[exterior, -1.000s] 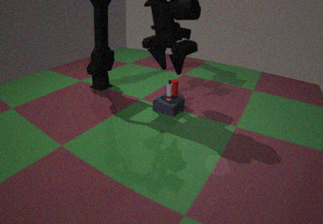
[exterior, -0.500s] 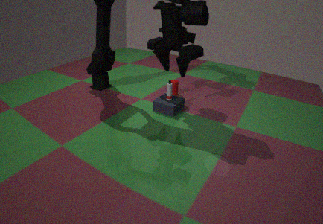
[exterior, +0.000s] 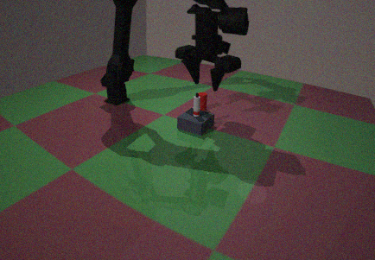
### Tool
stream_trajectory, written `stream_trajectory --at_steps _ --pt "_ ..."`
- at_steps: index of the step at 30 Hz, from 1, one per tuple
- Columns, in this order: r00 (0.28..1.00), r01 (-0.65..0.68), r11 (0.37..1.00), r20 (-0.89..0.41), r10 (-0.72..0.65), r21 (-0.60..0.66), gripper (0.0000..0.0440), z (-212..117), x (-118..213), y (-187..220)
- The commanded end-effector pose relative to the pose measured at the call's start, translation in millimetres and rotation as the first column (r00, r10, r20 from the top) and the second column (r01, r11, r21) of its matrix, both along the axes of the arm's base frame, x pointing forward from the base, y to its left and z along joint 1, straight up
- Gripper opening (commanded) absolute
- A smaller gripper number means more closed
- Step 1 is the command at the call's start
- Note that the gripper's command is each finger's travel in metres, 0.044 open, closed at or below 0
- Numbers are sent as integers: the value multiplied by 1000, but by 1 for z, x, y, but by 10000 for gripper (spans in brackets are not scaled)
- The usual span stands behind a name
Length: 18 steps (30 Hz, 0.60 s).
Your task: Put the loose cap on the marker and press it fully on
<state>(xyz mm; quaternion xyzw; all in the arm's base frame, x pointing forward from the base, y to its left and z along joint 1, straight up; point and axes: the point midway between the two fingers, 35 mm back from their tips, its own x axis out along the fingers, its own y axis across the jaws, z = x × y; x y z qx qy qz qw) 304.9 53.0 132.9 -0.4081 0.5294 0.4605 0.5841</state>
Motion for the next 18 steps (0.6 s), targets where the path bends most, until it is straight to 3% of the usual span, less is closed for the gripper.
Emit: stream_trajectory --at_steps 1,18 --pt "1000 -18 1000 -12 18 -15 319 -3 1 6" --pt "990 -125 990 -78 120 -60 307 -19 -9 28"
